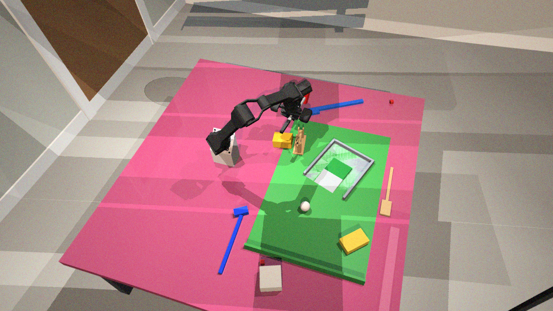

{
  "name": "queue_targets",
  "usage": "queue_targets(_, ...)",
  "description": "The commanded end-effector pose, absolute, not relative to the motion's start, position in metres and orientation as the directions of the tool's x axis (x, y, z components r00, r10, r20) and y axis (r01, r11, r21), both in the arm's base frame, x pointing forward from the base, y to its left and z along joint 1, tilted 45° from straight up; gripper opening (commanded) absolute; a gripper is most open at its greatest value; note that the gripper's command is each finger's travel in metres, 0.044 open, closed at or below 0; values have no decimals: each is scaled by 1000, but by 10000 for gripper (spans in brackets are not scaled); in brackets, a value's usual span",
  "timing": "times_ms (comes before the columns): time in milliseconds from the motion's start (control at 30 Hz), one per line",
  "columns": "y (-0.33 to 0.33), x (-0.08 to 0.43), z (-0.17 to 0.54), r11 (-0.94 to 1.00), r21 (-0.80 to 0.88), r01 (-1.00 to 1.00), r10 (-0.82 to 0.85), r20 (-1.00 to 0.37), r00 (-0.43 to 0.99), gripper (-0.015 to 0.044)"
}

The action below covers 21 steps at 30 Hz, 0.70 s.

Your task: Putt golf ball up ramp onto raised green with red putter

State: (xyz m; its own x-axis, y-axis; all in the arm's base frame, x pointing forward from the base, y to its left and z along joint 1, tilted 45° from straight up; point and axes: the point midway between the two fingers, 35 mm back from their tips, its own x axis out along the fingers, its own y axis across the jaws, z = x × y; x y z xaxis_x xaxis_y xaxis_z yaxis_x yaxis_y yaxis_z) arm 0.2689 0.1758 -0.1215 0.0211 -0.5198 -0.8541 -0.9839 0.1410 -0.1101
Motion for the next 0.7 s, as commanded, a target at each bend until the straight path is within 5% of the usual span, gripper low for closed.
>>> queue_targets(0,157,287,-96,267,-201,-942,-524,-851,33,0)
queue_targets(667,49,331,16,695,-533,-482,-580,-812,63,0)
